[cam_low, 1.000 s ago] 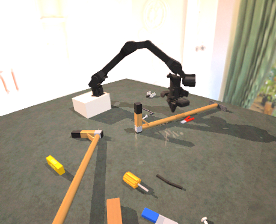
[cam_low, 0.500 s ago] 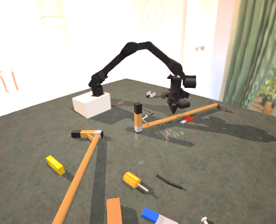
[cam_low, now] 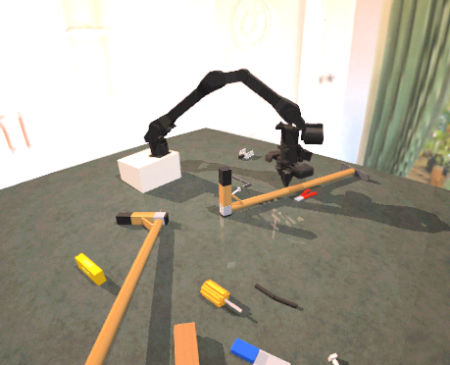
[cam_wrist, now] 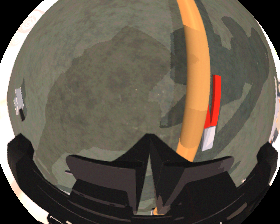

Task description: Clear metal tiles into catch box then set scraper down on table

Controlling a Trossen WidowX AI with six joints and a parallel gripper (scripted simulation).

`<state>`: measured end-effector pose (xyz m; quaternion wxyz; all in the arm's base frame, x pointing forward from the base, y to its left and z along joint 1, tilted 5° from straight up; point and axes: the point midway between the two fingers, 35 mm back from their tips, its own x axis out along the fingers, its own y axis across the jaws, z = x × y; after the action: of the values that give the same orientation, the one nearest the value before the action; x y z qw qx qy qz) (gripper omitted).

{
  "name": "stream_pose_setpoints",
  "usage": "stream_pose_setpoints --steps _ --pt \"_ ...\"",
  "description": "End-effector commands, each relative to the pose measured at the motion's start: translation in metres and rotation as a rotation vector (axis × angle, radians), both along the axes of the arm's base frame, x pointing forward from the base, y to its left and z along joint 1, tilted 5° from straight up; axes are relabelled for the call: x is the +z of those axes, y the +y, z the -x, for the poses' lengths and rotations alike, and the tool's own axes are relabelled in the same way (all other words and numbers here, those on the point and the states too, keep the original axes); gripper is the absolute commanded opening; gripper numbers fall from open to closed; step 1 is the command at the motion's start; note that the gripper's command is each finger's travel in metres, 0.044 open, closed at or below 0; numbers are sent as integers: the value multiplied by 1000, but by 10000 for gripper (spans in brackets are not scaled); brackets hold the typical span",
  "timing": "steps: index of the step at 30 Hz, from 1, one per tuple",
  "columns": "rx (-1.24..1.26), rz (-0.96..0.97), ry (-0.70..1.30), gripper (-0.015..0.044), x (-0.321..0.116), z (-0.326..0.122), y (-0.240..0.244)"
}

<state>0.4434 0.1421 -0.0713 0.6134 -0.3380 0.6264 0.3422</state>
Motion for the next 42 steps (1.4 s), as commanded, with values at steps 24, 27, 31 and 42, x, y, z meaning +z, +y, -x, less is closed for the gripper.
stream_pose_setpoints --steps 24,27,31,42 --pt "2 1 -23 0 -1 -25 -14" --pt "2 1 -26 0 -1 -28 -16" --pt "2 0 -29 0 -1 -31 -18" --pt "2 -1 -39 0 -1 -40 -24"
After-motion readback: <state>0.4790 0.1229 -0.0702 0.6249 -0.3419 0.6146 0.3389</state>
